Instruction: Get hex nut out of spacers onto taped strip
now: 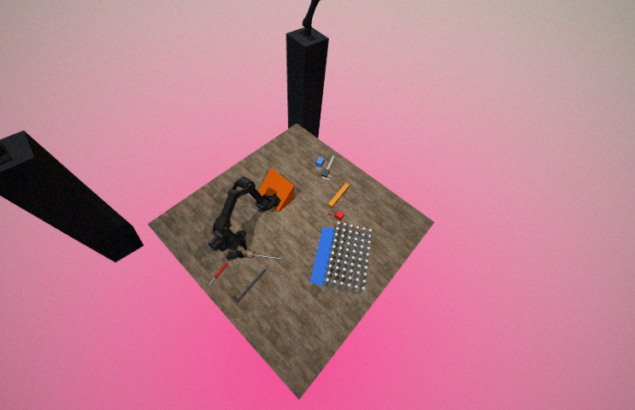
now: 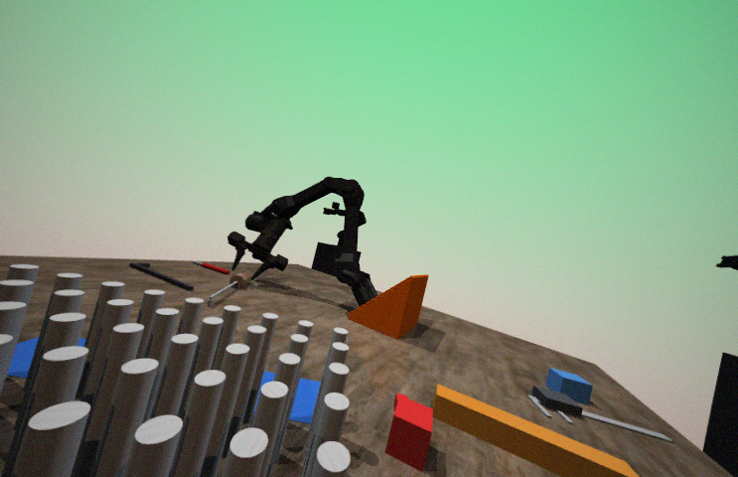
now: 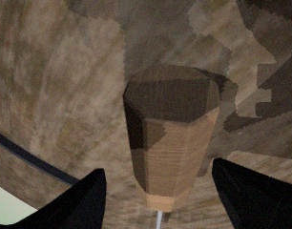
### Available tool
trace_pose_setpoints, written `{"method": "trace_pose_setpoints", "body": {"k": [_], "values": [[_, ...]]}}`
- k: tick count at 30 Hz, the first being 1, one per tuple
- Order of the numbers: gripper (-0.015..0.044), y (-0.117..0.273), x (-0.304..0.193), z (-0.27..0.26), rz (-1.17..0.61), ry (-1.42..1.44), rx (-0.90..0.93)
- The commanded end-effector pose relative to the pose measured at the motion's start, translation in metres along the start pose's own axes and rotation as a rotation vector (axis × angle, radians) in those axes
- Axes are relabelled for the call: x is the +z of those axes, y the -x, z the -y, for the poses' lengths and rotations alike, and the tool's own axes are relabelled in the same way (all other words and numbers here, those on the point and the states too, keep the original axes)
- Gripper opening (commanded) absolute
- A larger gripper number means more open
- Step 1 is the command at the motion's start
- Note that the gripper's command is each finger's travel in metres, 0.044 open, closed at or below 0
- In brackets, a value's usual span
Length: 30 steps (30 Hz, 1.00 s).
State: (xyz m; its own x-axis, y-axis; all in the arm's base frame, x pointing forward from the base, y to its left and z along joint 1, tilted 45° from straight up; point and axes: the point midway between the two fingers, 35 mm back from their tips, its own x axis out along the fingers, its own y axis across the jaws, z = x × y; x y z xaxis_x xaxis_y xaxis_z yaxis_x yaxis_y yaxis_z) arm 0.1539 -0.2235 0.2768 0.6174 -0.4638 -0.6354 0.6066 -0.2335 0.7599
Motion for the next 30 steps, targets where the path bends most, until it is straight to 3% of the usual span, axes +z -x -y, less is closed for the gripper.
{"method": "trace_pose_setpoints", "body": {"k": [1, 5, 9, 16, 21, 30], "values": [[0.028, -0.008, 0.003, 0.003, -0.005, 0.005, 0.0], [0.028, -0.011, 0.005, 0.005, -0.005, 0.005, 0.0], [0.0175, -0.011, 0.005, 0.005, -0.005, 0.005, 0.0], [0.0128, -0.011, 0.005, 0.005, -0.005, 0.005, 0.0], [0.0, 0.002, -0.004, -0.006, -0.005, 0.009, -0.003], [0.0, 0.039, -0.027, -0.028, -0.007, 0.009, -0.007]]}}
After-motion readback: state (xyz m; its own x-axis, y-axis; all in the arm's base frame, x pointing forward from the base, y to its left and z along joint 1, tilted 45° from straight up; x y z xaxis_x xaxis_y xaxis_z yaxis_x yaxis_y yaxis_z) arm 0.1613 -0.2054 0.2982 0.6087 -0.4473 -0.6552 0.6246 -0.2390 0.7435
